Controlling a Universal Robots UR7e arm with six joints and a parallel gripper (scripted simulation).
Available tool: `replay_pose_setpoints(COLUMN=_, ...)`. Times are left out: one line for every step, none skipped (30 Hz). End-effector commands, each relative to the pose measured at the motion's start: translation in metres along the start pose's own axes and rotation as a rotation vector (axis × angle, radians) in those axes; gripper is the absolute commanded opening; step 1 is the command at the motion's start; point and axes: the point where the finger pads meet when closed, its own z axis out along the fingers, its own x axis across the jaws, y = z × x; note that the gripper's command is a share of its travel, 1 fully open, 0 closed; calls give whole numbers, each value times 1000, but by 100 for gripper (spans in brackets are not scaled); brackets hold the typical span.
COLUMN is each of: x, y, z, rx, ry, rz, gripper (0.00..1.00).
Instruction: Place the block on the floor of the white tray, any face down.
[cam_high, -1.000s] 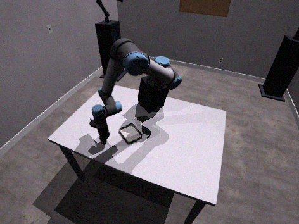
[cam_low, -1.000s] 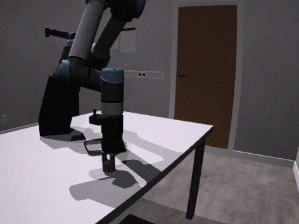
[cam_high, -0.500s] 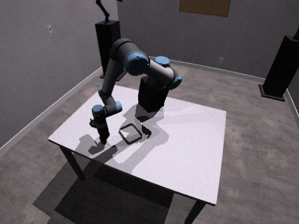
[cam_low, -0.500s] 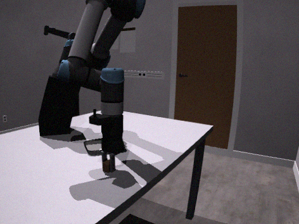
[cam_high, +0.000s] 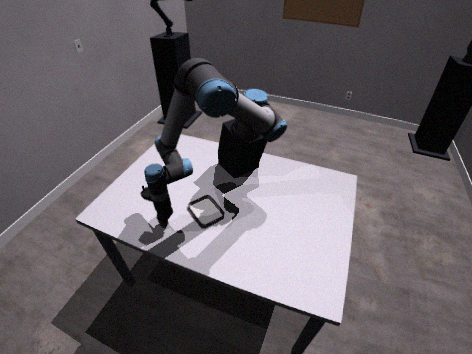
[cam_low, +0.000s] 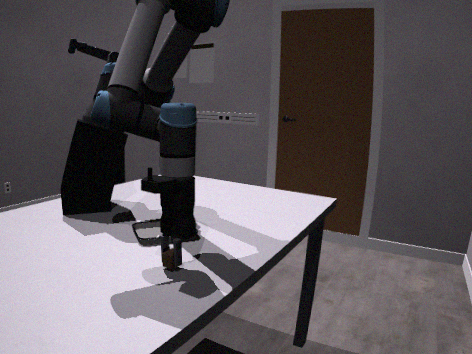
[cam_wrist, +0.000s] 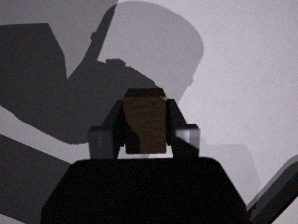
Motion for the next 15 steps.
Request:
replay_pose_setpoints(x=1, y=-1, z=-18, rx=1, ry=-1, rz=2, gripper=0)
replay_pose_setpoints(x=1, y=-1, z=-21, rx=1, ry=-1, rz=2, gripper=0)
replay_pose_setpoints(x=1, y=-1, z=-21, rx=1, ry=-1, rz=2, gripper=0)
replay_pose_setpoints(x=1, y=-1, z=-21, rx=1, ry=-1, rz=2, gripper=0)
replay_pose_setpoints(x=1, y=-1, z=-24, rx=1, ry=-1, rz=2, gripper=0)
replay_pose_setpoints(x=1, y=-1, z=-27, rx=1, ry=-1, rz=2, gripper=0)
replay_pose_setpoints(x=1, y=-1, z=-30, rx=1, ry=-1, rz=2, gripper=0)
replay_pose_setpoints(x=1, y=-1, z=-33, rx=1, ry=-1, rz=2, gripper=0)
replay_pose_setpoints(x=1, y=-1, z=-36, rx=1, ry=-1, rz=2, gripper=0)
replay_pose_setpoints(x=1, y=-1, z=-39, rx=1, ry=-1, rz=2, gripper=0)
replay_pose_setpoints(x=1, y=-1, z=-41, rx=1, ry=-1, rz=2, gripper=0)
replay_pose_setpoints(x=1, y=-1, z=-43, rx=1, ry=-1, rz=2, gripper=0)
replay_pose_setpoints(x=1, y=-1, z=-45, rx=1, ry=-1, rz=2, gripper=0)
replay_pose_setpoints(x=1, y=-1, z=-46, rx=1, ry=-1, rz=2, gripper=0)
replay_pose_setpoints(x=1, y=-1, z=-48, rx=1, ry=-1, rz=2, gripper=0)
